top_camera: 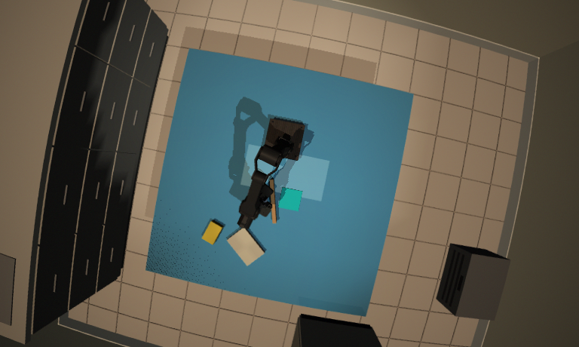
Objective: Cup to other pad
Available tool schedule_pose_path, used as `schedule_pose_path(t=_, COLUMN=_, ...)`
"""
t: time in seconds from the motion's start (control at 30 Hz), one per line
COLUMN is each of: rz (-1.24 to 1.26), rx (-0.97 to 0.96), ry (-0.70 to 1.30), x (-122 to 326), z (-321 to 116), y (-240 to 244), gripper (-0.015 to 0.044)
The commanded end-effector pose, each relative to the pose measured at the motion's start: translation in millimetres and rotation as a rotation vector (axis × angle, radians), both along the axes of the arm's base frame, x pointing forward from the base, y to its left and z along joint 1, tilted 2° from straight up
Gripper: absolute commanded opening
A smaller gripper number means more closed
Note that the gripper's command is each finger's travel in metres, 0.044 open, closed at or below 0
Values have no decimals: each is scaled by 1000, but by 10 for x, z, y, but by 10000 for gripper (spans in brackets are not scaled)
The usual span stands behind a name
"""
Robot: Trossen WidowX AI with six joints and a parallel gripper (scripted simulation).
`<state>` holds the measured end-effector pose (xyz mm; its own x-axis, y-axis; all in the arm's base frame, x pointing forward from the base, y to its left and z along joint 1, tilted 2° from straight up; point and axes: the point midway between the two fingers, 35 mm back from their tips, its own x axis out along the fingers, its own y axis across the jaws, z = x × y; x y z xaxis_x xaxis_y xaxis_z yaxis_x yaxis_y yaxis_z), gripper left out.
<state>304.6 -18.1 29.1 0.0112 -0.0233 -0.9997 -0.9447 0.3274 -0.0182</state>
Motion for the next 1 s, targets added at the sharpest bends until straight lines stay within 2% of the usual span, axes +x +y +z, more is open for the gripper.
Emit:
schedule_pose_path(t=0.0, rz=5, rx=-5, ry=10, x=-16, z=-90, y=-6, gripper=167)
schedule_pose_path(t=0.5, rz=5, rx=-5, ry=10, x=-31, z=-210, y=-5, gripper=167)
schedule_pose_path(t=0.97, rz=0, rx=0, ry=6, x=-28, z=-191, y=2, gripper=73)
